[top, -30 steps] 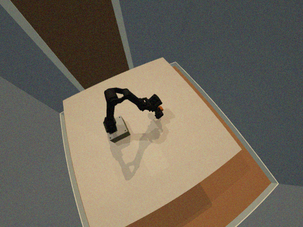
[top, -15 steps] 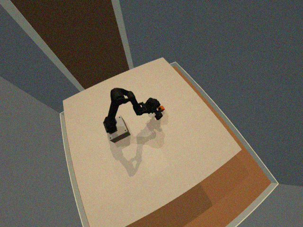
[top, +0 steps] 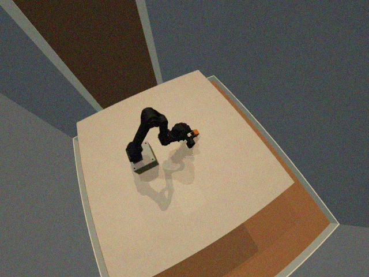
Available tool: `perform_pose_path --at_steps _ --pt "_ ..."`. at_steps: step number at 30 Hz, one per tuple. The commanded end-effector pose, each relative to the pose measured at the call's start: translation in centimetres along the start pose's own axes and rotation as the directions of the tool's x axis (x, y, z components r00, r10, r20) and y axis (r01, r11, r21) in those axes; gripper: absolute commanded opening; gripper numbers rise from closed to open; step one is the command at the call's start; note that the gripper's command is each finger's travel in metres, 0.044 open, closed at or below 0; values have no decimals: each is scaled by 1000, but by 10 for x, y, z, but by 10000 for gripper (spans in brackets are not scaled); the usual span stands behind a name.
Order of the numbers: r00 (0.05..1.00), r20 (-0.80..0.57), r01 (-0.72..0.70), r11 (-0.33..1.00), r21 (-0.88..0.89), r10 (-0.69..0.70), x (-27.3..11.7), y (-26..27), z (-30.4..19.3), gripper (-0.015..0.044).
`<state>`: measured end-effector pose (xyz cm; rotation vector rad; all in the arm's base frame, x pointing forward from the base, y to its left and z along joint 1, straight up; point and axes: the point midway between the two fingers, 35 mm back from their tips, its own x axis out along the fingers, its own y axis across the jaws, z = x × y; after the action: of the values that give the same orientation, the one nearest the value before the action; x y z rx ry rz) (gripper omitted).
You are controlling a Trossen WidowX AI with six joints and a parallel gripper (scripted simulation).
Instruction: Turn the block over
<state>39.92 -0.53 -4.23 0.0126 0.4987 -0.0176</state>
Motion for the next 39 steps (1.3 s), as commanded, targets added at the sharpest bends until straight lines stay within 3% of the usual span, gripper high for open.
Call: perform_pose_path --at_steps 1,14,31,39 --pt "1000 28 4 1000 -5 -4 -2 0 2 0" --pt "1000 28 4 1000 -5 -4 -2 0 2 0" --pt "1000 28 4 1000 -5 -4 -2 0 2 440" --pt "1000 28 4 1000 -5 -4 -2 0 2 440"
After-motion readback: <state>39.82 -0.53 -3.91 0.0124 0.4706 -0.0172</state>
